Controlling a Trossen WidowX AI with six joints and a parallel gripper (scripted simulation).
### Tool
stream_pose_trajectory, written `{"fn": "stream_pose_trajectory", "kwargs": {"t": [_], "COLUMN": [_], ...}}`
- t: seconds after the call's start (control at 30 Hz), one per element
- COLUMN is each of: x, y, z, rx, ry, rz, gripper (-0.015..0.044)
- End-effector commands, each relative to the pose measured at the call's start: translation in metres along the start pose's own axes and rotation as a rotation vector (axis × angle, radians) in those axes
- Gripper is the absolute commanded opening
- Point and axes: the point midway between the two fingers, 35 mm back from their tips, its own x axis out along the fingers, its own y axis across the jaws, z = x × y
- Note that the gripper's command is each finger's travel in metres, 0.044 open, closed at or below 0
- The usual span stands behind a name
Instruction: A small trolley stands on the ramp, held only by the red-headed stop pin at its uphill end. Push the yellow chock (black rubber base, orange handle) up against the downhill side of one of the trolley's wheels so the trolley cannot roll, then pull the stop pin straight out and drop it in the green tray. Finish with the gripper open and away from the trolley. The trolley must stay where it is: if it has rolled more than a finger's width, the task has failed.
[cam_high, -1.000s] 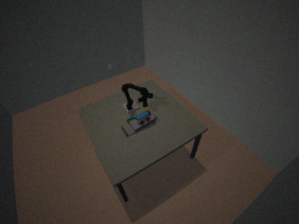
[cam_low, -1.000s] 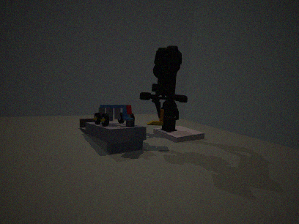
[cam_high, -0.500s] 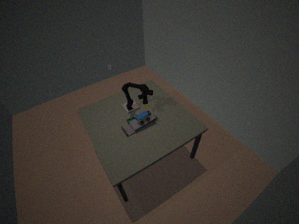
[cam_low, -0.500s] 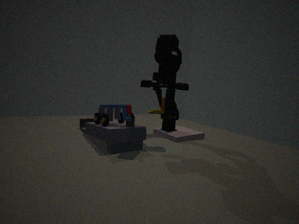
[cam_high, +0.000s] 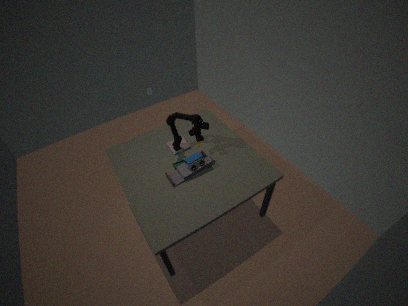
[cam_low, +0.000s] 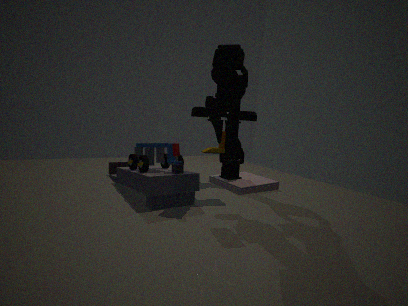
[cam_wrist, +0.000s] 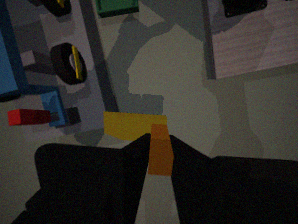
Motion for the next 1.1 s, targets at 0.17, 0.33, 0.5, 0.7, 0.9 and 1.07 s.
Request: {"fn": "stream_pose_trajectory", "kwargs": {"t": [0.17,0.33,0.5,0.7,0.9,1.07], "x": [-0.0006,-0.0006,-0.0007,-0.0007,-0.0007,-0.0007], "y": [-0.0005,-0.0005,-0.0005,-0.0005,-0.0005,-0.0005], "z": [-0.0003,-0.0003,-0.0002,-0.0002,-0.0003,-0.0003], "rx": [-0.291,-0.46,-0.628,-0.806,-0.983,-1.155], "ry": [0.003,0.004,0.005,0.006,0.006,0.006], "rz": [-0.003,-0.003,-0.003,-0.002,-0.002,-0.002], "gripper": [0.0,0.0,0.0,0.0,0.0,0.0]}}
